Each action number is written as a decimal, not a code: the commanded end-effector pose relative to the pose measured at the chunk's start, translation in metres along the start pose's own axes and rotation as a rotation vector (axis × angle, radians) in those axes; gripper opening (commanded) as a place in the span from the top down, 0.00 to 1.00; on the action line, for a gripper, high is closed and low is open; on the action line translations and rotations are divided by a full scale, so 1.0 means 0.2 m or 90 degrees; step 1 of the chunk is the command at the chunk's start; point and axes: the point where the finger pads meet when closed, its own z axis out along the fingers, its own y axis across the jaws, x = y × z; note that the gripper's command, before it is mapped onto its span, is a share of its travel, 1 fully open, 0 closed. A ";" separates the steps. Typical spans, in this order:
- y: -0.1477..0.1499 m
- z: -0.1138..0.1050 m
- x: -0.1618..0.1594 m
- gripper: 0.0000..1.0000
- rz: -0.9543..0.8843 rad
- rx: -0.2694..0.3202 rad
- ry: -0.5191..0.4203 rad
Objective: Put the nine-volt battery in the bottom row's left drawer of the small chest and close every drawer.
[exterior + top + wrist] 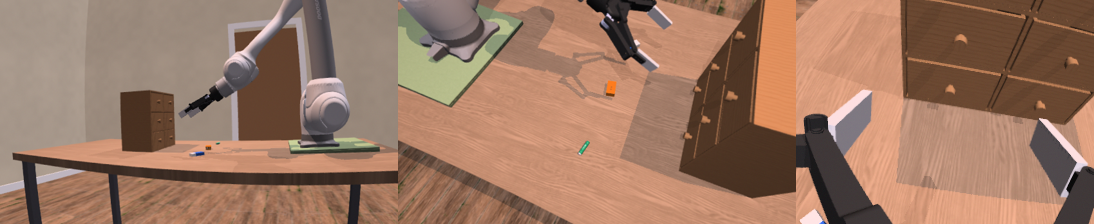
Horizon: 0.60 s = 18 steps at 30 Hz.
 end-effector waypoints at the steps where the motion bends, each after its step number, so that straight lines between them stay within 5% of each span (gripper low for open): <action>1: -0.01 0.03 0.00 0.00 -0.001 -0.009 0.031; 18: -0.01 0.10 -0.02 0.00 -0.001 -0.009 0.114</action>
